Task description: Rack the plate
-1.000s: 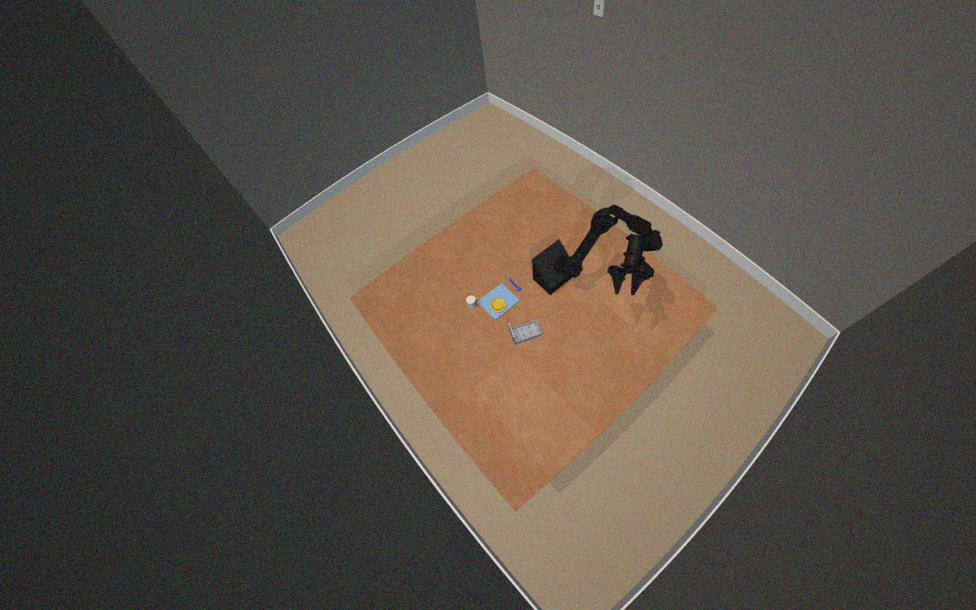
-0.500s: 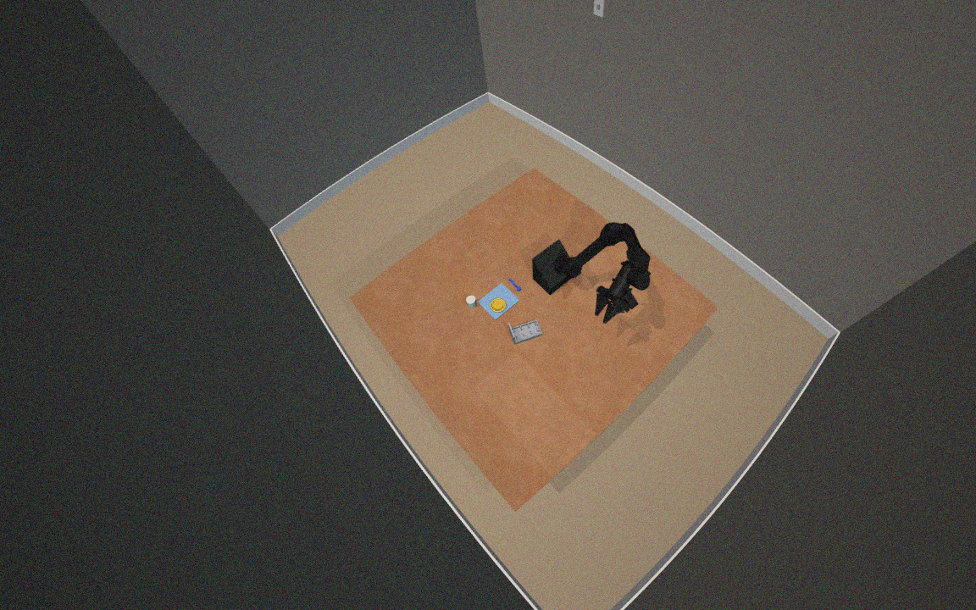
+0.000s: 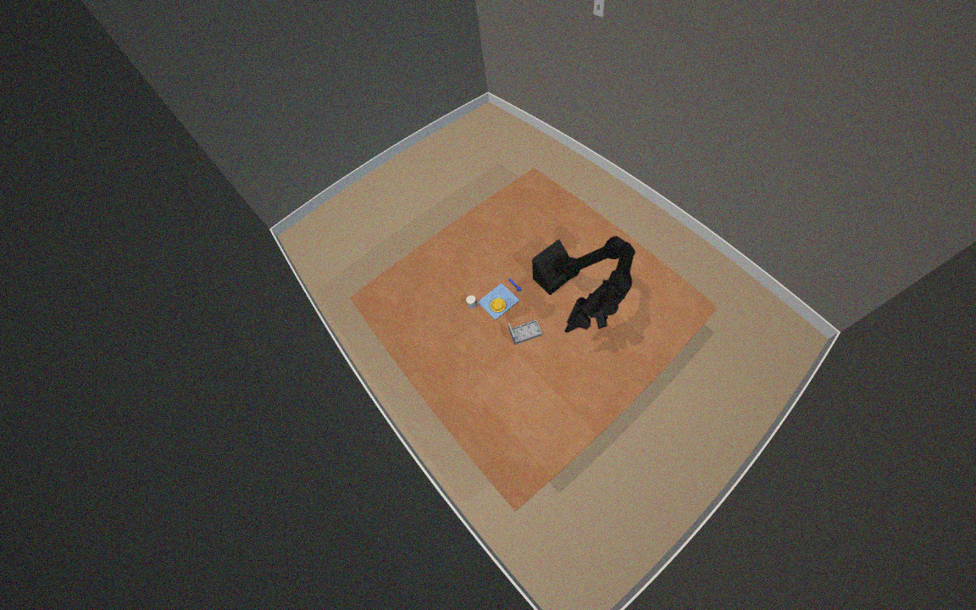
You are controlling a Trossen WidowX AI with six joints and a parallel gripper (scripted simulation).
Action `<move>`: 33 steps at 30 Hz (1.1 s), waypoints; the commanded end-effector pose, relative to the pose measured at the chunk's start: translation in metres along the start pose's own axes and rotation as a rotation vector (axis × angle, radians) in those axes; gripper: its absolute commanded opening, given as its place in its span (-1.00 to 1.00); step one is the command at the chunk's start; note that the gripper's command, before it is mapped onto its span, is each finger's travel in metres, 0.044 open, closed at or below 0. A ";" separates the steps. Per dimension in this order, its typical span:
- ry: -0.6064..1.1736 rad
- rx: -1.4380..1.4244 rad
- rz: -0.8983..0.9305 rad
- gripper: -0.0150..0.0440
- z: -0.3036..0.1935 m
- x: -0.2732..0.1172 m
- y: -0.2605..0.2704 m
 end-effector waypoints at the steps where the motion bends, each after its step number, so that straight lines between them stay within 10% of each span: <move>1: 0.039 0.084 0.085 0.86 -0.018 0.030 0.004; 33: 0.190 0.850 0.657 0.86 -0.168 0.178 0.078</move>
Point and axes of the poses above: the point midway between the two fingers, 35 mm back from their tips, its own x axis out along the fingers, its own y axis across the jaws, z = x × y, the point moved 6 cm from there along -x, back along the fingers, and after that the axes turned 9 degrees about -x, right-handed, at the moved point
